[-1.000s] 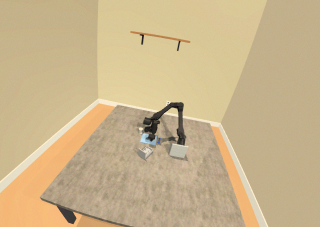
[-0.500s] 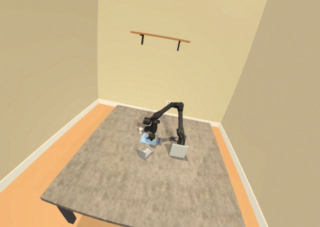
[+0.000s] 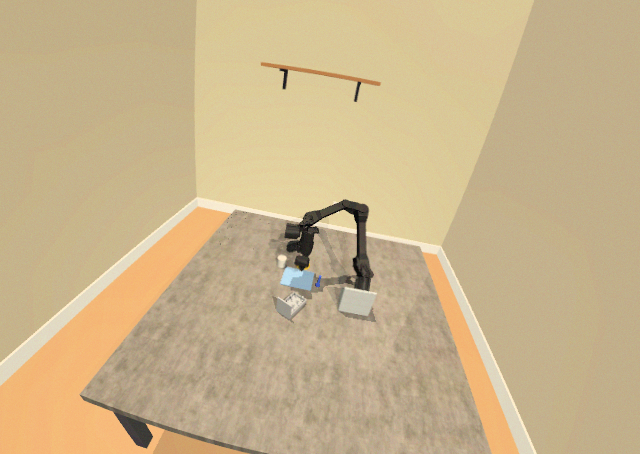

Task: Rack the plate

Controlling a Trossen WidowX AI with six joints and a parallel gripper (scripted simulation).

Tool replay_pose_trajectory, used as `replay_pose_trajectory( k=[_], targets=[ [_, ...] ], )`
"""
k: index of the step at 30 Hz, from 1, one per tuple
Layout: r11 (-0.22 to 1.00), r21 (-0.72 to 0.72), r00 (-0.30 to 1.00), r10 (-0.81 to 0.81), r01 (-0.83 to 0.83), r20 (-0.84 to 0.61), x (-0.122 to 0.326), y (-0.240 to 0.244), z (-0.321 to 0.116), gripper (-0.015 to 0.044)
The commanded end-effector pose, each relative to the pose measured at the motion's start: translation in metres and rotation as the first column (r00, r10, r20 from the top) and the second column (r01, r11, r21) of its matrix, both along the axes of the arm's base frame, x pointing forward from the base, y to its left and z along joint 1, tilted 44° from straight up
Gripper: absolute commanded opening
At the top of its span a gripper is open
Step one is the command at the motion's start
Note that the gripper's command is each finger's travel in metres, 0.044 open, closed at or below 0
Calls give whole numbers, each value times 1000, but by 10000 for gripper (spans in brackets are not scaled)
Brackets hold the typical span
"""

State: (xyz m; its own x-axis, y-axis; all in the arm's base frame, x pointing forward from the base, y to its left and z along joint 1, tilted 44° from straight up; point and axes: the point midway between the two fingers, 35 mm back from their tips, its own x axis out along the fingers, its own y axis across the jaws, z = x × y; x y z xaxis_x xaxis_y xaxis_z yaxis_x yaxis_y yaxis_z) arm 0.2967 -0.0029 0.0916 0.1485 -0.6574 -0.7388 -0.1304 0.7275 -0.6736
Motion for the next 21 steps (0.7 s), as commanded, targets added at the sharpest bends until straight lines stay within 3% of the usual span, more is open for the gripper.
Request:
replay_pose_trajectory(
  k=[1, 21],
  targets=[
    [1000, 4, 1000, -5, 5, 1, -1, 12, 11, 0],
    [1000, -11, 1000, -8, 8, 2, -10, 67, 69, 0]
  ],
)
